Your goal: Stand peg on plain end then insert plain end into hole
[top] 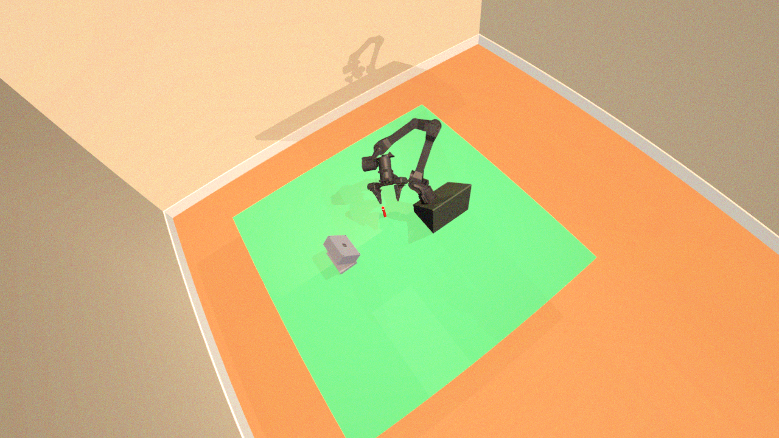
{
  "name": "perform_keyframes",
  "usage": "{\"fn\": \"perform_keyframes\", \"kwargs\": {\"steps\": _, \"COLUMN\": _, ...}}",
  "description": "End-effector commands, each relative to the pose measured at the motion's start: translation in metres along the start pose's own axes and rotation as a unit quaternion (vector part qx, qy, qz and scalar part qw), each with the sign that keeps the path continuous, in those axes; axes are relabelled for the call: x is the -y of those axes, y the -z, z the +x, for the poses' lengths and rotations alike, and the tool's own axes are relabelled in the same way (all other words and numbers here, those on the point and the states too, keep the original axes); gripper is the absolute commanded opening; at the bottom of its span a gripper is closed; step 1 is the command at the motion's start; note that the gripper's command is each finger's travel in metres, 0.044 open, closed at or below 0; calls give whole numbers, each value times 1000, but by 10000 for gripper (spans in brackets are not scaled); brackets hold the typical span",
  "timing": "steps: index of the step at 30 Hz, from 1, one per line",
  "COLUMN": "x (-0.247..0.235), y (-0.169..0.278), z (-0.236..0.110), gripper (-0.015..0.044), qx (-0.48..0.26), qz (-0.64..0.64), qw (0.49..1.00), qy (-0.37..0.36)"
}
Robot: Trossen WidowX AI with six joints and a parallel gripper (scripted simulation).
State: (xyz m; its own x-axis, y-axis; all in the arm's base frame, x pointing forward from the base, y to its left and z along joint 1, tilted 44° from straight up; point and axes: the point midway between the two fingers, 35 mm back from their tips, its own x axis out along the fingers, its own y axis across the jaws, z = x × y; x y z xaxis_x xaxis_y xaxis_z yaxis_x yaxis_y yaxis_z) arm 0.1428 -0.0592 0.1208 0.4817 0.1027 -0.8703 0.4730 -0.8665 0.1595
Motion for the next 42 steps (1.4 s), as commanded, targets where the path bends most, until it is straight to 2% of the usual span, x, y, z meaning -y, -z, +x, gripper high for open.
{"fn": "perform_keyframes", "kwargs": {"steps": 1, "x": 0, "y": -7, "z": 4, "gripper": 440, "qx": 53, "qz": 21, "qw": 998, "qy": 16}}
{"fn": "perform_keyframes", "kwargs": {"steps": 14, "x": -7, "y": -27, "z": 14, "gripper": 440, "qx": 236, "qz": 49, "qw": 970, "qy": 13}}
{"fn": "perform_keyframes", "kwargs": {"steps": 26, "x": -26, "y": -30, "z": 14, "gripper": 440, "qx": 379, "qz": 36, "qw": 921, "qy": -79}}
{"fn": "perform_keyframes", "kwargs": {"steps": 37, "x": -47, "y": -9, "z": 13, "gripper": 440, "qx": 444, "qz": -8, "qw": 868, "qy": -222}}
{"fn": "perform_keyframes", "kwargs": {"steps": 42, "x": -48, "y": -6, "z": 13, "gripper": 440, "qx": 445, "qz": -12, "qw": 865, "qy": -232}}
